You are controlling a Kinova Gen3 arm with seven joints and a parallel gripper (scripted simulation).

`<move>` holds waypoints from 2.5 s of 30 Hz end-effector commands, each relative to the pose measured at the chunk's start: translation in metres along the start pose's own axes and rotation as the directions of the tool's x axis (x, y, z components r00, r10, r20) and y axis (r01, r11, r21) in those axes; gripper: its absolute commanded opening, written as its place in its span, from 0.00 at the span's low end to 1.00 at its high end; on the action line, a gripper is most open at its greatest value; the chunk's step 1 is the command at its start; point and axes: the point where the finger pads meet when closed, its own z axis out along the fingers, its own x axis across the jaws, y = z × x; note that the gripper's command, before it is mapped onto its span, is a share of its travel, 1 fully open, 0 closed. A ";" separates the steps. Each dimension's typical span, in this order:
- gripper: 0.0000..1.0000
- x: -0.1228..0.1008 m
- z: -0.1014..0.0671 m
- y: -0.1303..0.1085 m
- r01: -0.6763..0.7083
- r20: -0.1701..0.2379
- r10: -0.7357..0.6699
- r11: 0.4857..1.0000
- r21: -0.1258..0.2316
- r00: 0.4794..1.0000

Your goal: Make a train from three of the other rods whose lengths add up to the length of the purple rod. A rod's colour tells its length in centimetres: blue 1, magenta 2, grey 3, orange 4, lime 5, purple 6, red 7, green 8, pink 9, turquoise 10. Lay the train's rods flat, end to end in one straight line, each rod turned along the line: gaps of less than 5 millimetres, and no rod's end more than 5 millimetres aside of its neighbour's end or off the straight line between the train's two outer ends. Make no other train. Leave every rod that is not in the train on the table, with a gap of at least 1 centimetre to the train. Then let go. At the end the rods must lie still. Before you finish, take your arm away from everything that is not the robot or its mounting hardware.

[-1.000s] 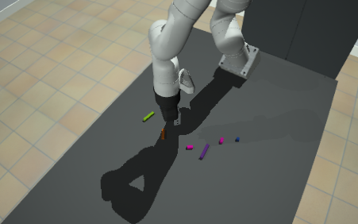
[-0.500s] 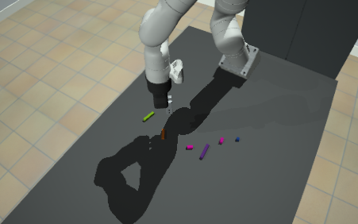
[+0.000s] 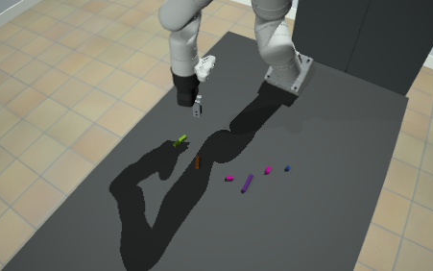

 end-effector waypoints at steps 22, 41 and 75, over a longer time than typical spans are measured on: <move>0.24 -0.001 0.011 0.000 -0.004 0.001 0.004 1.000 0.006 1.000; 0.24 -0.001 0.057 0.000 -0.004 0.000 0.004 1.000 0.006 1.000; 0.24 -0.001 0.089 0.001 -0.004 0.001 0.004 1.000 0.006 1.000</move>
